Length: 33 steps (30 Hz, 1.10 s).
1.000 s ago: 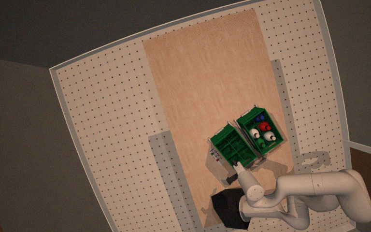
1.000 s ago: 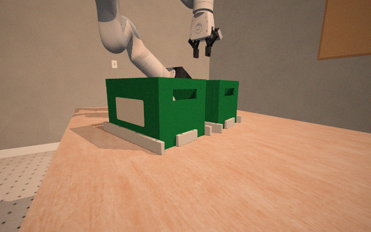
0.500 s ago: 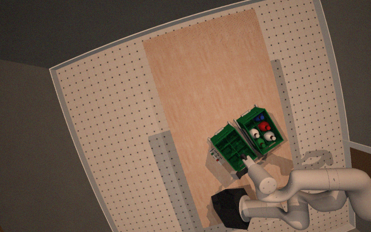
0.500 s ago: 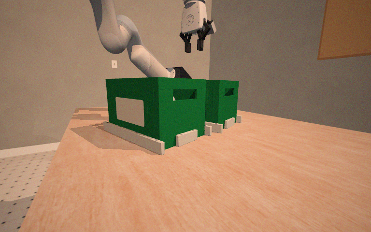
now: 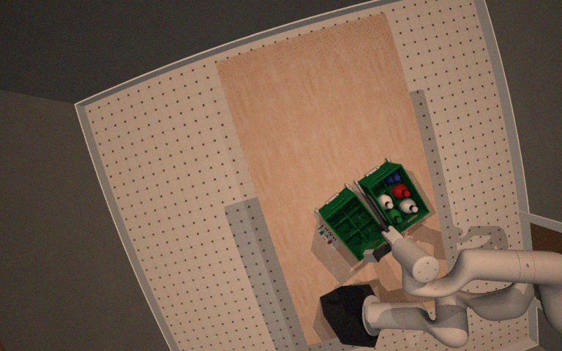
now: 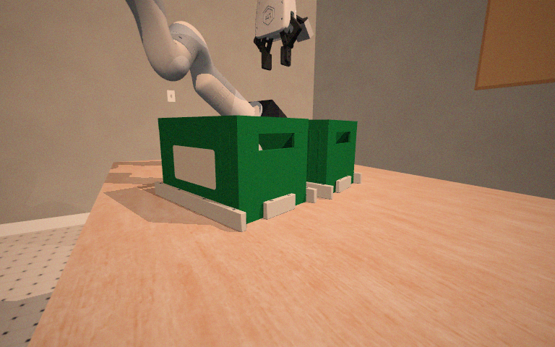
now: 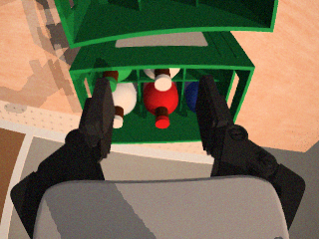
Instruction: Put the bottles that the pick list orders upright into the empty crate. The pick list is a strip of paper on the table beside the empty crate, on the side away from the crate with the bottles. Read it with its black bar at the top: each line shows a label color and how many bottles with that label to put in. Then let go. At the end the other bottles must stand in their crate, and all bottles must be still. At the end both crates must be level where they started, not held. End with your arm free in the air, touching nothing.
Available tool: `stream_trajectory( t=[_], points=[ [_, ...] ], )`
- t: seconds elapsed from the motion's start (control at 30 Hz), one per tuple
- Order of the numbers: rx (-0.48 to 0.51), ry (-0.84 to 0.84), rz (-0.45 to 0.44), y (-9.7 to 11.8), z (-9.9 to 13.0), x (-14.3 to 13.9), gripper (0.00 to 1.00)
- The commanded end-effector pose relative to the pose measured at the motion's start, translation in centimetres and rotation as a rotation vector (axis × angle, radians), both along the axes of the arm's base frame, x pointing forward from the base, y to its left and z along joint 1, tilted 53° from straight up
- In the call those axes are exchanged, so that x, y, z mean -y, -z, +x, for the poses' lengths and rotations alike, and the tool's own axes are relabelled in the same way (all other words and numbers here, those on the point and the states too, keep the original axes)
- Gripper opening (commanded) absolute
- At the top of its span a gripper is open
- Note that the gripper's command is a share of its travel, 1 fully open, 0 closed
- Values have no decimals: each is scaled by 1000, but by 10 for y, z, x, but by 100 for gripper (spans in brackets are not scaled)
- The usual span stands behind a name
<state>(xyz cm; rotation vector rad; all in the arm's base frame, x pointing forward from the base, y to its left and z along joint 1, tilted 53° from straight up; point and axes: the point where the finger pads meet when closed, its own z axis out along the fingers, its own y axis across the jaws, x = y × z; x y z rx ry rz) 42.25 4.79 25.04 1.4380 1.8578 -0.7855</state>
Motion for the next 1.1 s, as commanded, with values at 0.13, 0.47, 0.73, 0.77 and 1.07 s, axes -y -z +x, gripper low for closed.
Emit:
stream_trajectory(
  t=[0.13,0.47,0.73,0.77,1.07],
  points=[
    [0,-1,2,-33,10,14,65],
    [0,-1,2,-56,16,24,65],
    [0,-1,2,-56,16,24,65],
    [0,-1,2,-56,16,24,65],
    [0,-1,2,-56,16,24,65]
  ],
)
